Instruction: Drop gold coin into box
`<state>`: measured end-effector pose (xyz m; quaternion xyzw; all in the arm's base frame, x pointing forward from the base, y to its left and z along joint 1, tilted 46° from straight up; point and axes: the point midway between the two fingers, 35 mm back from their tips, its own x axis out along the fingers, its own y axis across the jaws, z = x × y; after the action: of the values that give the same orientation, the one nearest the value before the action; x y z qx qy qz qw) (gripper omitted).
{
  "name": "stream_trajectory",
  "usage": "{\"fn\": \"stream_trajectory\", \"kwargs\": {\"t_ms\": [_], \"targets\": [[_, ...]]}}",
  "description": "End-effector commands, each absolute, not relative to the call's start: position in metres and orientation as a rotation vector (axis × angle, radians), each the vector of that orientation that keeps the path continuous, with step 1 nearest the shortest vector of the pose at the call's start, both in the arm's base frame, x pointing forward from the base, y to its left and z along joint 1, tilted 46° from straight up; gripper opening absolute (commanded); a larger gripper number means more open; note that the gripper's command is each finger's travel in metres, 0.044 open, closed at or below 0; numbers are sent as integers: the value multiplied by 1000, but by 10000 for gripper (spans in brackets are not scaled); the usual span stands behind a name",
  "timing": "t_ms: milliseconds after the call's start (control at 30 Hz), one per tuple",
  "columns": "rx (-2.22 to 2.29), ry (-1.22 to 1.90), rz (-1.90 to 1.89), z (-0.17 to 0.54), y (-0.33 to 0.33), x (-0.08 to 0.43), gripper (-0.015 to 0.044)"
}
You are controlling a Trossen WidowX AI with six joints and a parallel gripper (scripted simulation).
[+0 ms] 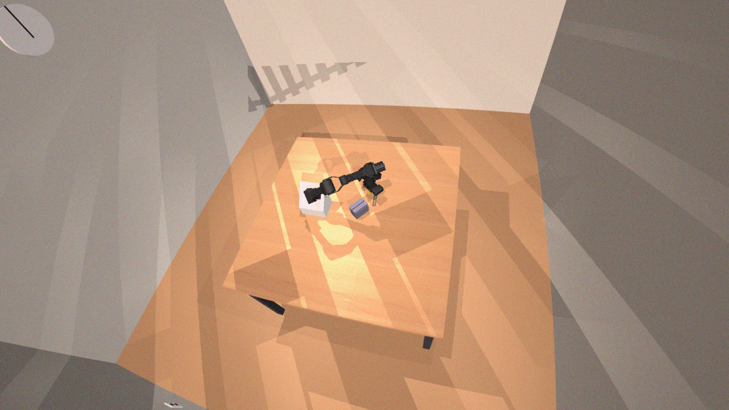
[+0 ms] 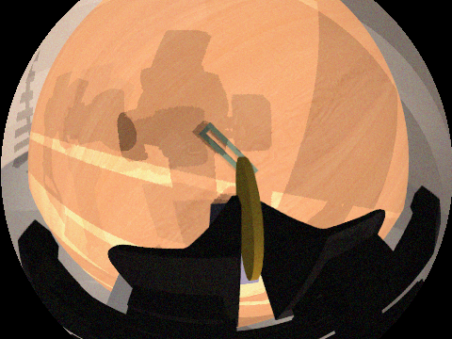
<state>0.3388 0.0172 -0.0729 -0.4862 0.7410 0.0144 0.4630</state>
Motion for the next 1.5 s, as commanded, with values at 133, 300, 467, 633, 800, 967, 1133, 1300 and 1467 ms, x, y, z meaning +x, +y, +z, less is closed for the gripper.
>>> {"fn": "stream_trajectory", "kwargs": {"t_ms": [133,300,467,633,800,967,1133,1300,1467], "targets": [[-1186,1816,27,-57,8,328,0],[-1186,1817,27,-49,2,321,0],[-1186,1817,27,-41,-5,312,0],[-1187,1818,27,-34,-11,304,0],[-1187,1819,27,-27,-17,294,0],[-1188,1820,27,-20,-23,285,0],[-1188,1820,26,-14,-29,275,0],[-1189,1821,26,-9,-35,265,0],[-1185,1826,27,-12,-33,267,0]]}}
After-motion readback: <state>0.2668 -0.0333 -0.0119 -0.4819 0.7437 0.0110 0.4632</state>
